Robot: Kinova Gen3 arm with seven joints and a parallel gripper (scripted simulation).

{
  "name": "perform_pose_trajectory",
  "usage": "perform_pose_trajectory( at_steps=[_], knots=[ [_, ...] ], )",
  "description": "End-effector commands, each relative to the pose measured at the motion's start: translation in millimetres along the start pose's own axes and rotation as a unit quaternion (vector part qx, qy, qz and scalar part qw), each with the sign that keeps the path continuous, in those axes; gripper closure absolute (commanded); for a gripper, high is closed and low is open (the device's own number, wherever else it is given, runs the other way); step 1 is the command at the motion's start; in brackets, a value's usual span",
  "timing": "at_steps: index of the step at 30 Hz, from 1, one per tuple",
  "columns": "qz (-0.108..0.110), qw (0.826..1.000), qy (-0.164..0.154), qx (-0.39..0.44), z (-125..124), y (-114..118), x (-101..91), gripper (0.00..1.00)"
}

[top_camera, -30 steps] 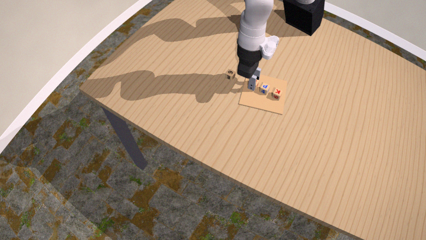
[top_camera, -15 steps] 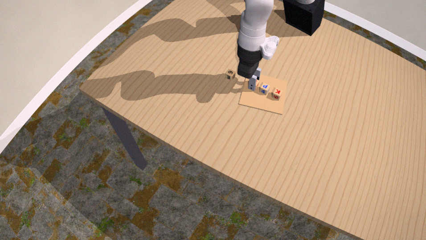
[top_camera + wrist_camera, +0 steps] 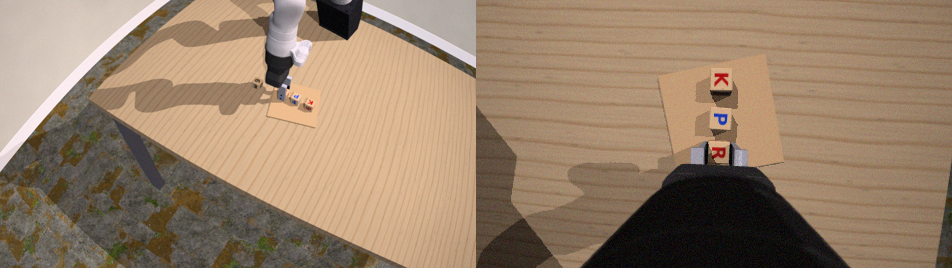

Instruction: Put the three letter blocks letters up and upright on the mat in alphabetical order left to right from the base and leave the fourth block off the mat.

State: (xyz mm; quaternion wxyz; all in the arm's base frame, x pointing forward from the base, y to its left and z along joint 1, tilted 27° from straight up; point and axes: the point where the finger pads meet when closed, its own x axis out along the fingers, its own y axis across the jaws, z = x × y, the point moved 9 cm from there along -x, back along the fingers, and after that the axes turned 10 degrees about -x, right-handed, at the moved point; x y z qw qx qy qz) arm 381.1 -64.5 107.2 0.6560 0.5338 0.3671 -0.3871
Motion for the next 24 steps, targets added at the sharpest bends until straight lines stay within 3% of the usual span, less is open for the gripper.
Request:
perform_pose_trajectory(
  at_steps=[1,11,15,19,20,24],
  knots=[
    [0.003,1.0,-0.001,0.003,-0.4,2.2,0.6,0.51],
    [0.003,1.0,-0.001,0.003,-0.4,2.2,0.6,0.51],
    [0.003,1.0,-0.001,0.003,-0.4,2.2,0.6,0.39],
    [0.003,1.0,-0.001,0.003,-0.4,2.2,0.6,0.39],
    [0.003,1.0,-0.001,0.003,-0.4,2.2,0.6,0.33],
    [0.003,1.0,-0.001,0.003,-0.4,2.2,0.6,0.27]
  ],
)
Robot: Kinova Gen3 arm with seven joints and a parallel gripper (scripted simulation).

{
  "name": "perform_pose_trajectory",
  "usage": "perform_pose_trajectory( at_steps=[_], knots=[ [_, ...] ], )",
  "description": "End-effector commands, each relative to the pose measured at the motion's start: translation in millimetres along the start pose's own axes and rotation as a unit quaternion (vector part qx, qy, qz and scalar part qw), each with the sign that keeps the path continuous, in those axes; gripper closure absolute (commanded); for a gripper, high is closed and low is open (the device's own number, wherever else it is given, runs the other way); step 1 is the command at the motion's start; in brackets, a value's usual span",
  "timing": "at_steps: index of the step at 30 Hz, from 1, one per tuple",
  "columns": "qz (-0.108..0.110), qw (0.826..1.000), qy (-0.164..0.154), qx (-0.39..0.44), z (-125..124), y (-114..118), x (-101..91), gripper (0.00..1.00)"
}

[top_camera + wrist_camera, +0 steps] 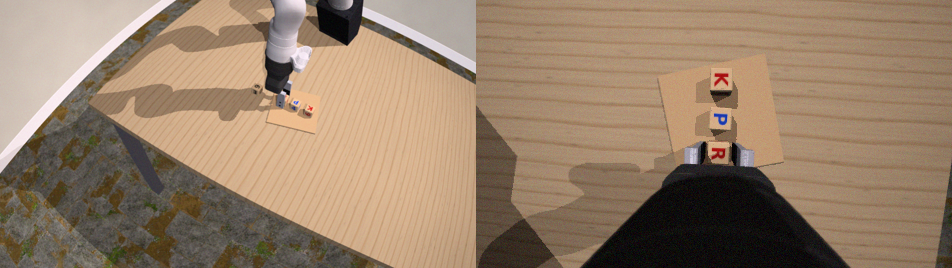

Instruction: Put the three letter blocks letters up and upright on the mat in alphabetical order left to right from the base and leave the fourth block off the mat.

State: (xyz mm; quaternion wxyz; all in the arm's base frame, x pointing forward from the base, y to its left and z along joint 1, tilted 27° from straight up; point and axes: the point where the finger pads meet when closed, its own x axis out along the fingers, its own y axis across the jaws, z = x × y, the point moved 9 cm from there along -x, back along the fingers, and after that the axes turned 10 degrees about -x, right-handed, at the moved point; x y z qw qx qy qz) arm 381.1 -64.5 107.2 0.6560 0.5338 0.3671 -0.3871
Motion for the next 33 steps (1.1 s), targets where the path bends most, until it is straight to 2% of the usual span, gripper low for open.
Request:
perform_pose_trajectory(
  at_steps=[1,2,19,27,29,33],
  knots=[
    [0.003,1.0,-0.001,0.003,0,2,0.6,0.27],
    [0.003,1.0,-0.001,0.003,0,2,0.6,0.21],
    [0.001,1.0,0.0,0.002,-1,0,-2.6,0.21],
    [0.002,1.0,-0.002,0.001,0,0,-22.6,0.21],
    [0.002,1.0,-0.002,0.001,0,0,-22.6,0.21],
    [0.002,1.0,-0.002,0.001,0,0,-37.9,0.21]
  ],
)
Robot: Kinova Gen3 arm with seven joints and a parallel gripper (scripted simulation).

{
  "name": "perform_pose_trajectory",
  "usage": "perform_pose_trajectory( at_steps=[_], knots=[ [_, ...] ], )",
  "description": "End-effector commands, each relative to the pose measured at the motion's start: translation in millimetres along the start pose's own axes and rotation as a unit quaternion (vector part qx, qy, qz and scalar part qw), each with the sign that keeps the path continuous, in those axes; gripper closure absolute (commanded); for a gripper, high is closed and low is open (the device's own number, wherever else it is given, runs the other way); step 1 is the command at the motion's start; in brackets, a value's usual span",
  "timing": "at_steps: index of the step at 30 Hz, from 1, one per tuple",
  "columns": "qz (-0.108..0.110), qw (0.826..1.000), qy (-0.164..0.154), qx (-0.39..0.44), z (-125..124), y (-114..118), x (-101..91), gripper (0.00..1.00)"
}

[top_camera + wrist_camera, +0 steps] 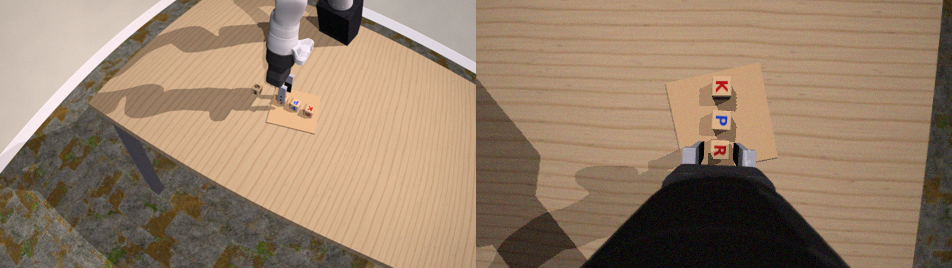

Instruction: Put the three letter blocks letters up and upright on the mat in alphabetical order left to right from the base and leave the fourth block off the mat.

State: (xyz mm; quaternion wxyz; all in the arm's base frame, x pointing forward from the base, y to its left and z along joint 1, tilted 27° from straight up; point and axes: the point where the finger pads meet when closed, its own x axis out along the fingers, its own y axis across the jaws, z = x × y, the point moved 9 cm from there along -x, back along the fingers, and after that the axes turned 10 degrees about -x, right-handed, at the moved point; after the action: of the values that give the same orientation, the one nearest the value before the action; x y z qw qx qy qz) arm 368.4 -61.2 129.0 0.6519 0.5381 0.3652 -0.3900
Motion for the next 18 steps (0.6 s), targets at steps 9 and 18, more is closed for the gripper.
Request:
perform_pose_trajectory(
  at_steps=[9,18],
  knots=[
    [0.005,1.0,0.001,-0.005,-1,4,-44.6,0.21],
    [0.006,1.0,-0.003,-0.005,1,5,-57.4,0.21]
  ],
)
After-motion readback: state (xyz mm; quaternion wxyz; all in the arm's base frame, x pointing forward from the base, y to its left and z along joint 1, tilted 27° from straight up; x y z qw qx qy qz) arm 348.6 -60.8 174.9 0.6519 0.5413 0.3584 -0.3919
